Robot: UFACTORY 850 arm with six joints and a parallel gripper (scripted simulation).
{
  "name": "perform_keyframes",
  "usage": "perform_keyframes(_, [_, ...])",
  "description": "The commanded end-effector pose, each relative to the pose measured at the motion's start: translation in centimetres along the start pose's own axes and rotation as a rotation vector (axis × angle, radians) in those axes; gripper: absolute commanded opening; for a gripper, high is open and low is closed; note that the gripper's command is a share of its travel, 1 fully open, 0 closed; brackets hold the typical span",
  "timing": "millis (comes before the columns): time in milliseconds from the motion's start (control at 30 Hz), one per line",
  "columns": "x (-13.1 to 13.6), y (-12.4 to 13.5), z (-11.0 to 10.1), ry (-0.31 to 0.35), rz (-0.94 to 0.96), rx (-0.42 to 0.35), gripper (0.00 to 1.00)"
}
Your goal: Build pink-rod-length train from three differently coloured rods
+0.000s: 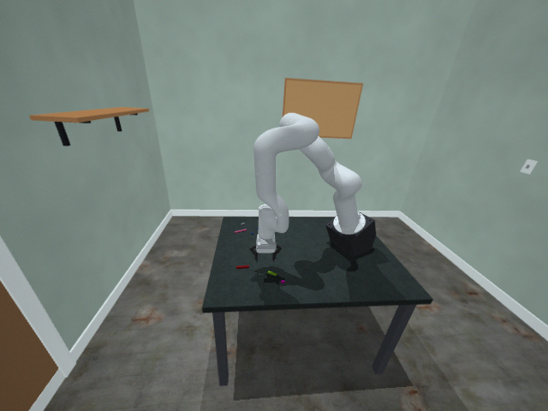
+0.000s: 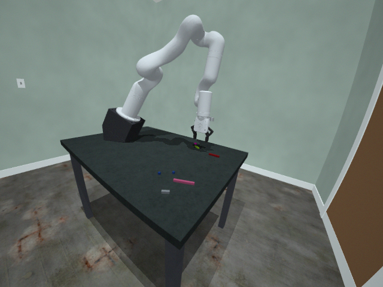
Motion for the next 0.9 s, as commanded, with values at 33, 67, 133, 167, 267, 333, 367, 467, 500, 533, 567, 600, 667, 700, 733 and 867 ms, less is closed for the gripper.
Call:
perform_keyframes(33, [0.1,0.0,0.0,0.001,0.000,0.000,1.00])
perform_keyframes(67, [0.1,0.0,0.0,0.001,0.000,0.000,1.00])
perform_keyframes(133, [0.1,0.0,0.0,0.001,0.000,0.000,1.00])
perform_keyframes(167, [0.1,0.0,0.0,0.001,0.000,0.000,1.00])
perform_keyframes(267, [0.1,0.0,0.0,0.001,0.000,0.000,1.00])
perform_keyframes(333, [0.1,0.0,0.0,0.001,0.000,0.000,1.00])
perform_keyframes(367, [0.1,0.0,0.0,0.001,0.000,0.000,1.00])
perform_keyframes(467, [0.1,0.0,0.0,0.001,0.000,0.000,1.00])
perform_keyframes(500, [0.1,0.0,0.0,0.001,-0.001,0.000,1.00])
perform_keyframes(533, [0.1,0.0,0.0,0.002,-0.004,0.000,1.00])
perform_keyframes(567, [0.1,0.1,0.0,0.002,-0.009,0.000,1.00])
perform_keyframes(600, [0.2,0.2,0.0,0.002,-0.017,0.000,1.00])
perform_keyframes(667, [0.3,0.4,0.0,0.004,-0.044,-0.001,1.00])
perform_keyframes(700, [0.4,0.6,0.1,0.005,-0.064,-0.001,1.00])
perform_keyframes(733, [0.5,0.9,0.1,0.007,-0.088,-0.002,1.00])
perform_keyframes(867, [1.3,2.5,0.4,0.015,-0.236,-0.005,1.00])
Point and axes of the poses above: the point where the finger pads meet when closed, its own z axis out along the fingers, its own x axis across the jaws, y = z × x, the point moved 1 cm from there along -z, back along the fingers, and after that the axes turned 13 degrees about -z, right-handed, at the moved point
